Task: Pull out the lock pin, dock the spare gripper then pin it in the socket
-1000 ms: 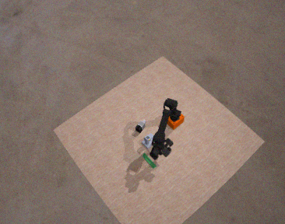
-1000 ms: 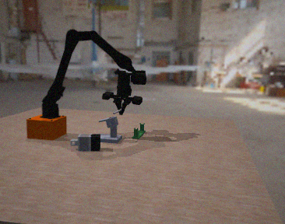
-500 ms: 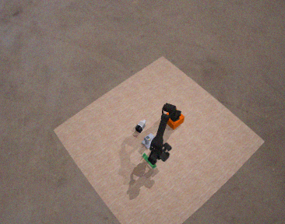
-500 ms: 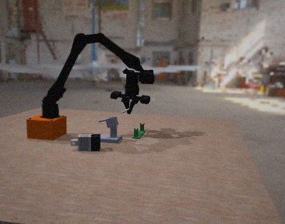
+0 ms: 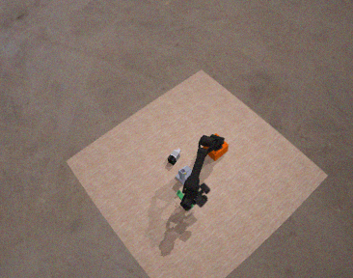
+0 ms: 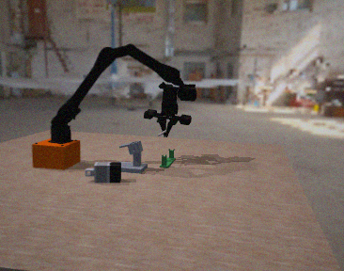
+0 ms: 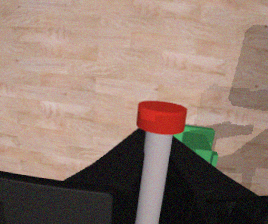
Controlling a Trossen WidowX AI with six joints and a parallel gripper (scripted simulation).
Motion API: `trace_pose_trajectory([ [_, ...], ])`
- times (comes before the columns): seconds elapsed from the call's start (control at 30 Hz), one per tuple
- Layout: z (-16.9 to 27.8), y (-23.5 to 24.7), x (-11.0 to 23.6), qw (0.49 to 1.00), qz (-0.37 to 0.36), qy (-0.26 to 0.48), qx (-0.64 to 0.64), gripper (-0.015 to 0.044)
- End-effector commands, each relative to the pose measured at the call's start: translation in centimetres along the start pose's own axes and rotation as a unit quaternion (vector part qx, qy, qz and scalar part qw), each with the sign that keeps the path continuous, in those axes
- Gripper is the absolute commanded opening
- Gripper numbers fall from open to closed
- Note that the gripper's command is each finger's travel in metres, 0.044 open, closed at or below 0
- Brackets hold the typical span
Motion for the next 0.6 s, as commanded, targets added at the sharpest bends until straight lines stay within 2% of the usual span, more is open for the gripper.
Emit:
trace_pose_trajectory([
  [0.0,-0.8,-0.9,0.3,1.000,0.004,-0.002,-0.003,0.0000],
  [0.57,-2.2,-2.5,-0.4,1.000,0.002,-0.002,-0.006,0.0000],
])
Point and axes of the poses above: the point midway between the two fingers, 35 mm back from their tips, its own x axis back along the fingers, its own y axis across the jaws, z = x × y, the point moved 2 cm from there along x, back along the fingers, and after that the axes turned 13 degrees about -x, right-handed, at the moved point
